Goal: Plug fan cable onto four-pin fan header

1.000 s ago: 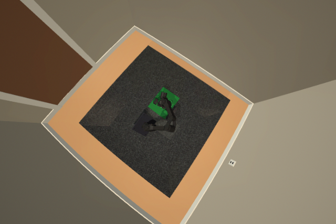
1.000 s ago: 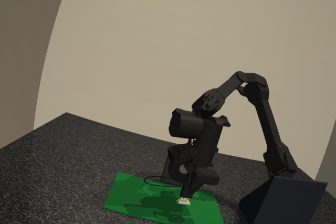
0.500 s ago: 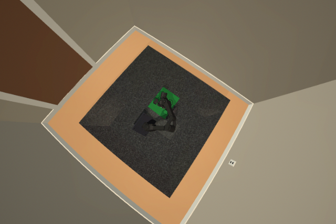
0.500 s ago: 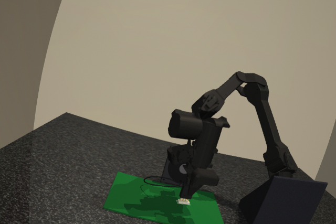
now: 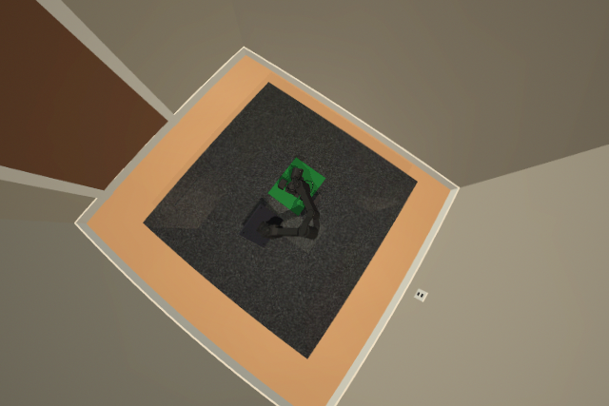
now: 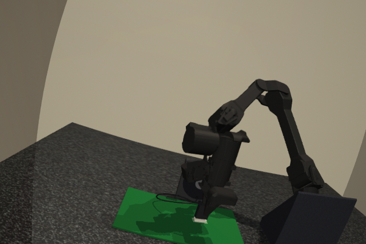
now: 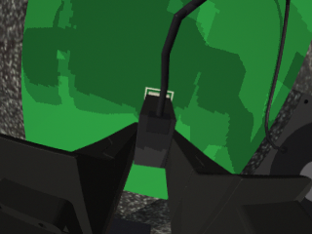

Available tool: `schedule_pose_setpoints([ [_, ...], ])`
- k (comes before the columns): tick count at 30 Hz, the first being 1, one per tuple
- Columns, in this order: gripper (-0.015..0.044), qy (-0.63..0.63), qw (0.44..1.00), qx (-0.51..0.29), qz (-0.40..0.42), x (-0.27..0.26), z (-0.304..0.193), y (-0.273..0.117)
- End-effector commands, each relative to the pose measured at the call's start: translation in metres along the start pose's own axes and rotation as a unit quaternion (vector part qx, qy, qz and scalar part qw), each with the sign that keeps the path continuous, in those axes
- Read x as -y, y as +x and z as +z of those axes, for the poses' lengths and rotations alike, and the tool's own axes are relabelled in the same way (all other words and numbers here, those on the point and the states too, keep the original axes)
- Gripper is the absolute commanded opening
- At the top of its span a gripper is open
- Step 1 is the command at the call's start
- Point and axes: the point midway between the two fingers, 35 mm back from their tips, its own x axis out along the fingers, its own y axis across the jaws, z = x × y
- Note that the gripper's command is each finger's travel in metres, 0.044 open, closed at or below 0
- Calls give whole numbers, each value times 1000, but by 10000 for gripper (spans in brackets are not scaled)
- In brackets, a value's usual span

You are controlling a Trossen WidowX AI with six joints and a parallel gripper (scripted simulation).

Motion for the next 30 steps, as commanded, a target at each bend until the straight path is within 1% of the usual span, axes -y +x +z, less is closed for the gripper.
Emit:
schedule_pose_setpoints([
  [1,0,-1,1000,-1,-3,1,-1,4],
  [10,0,-1,1000,-1,-3,1,-1,8],
  [20,260,0,1000,0,-1,0,0,4],
  [23,260,0,1000,0,-1,0,0,1],
  [27,260,-1,1000,-1,-1,-1,0,-47],
  [30,260,-1,1000,-1,-2,-1,0,-51],
])
